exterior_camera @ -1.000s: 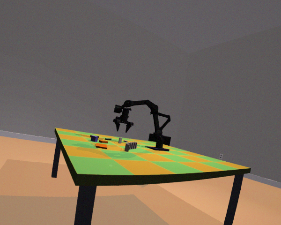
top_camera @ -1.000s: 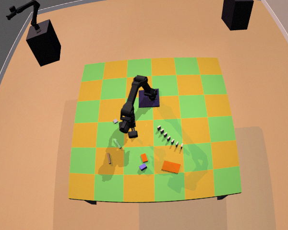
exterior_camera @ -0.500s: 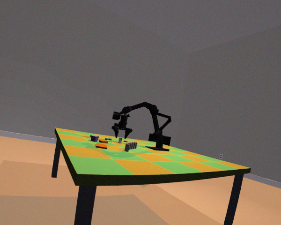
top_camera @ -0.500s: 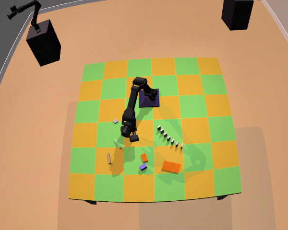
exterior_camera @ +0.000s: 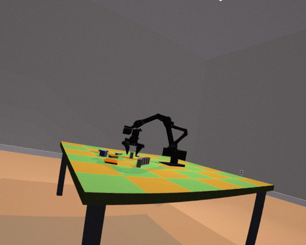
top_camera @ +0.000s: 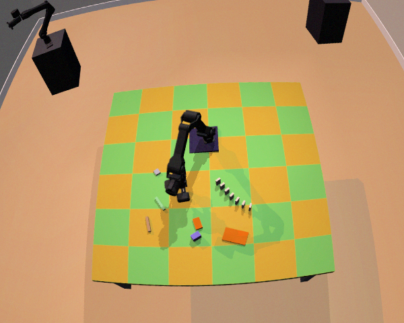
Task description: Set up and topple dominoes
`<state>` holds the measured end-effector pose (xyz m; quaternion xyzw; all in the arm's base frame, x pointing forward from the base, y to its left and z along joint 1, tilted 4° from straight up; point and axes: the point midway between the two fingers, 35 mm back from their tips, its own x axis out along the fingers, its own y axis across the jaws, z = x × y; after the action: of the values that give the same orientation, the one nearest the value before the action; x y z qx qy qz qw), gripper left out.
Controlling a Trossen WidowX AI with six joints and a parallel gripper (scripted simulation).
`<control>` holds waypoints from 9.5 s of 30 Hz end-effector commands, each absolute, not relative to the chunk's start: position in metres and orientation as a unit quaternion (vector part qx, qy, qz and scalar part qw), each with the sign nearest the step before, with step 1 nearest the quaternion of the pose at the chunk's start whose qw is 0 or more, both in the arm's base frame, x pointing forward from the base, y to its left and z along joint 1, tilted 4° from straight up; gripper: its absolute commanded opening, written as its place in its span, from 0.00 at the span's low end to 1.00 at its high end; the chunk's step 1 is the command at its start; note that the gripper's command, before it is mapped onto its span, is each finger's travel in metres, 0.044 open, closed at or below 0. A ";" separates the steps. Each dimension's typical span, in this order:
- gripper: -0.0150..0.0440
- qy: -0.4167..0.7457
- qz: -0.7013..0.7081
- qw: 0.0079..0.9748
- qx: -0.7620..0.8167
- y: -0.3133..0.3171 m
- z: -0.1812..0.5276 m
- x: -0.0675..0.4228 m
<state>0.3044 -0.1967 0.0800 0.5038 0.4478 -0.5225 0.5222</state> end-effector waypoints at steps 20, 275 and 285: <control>0.44 0.450 -0.524 0.521 0.502 -0.196 0.079 0.303; 0.25 0.572 -0.402 0.618 0.360 -0.029 0.062 0.254; 0.25 0.570 -0.391 0.625 0.362 -0.012 0.111 0.270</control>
<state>0.2670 -0.0170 0.0995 0.3589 0.5707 -0.3936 0.6249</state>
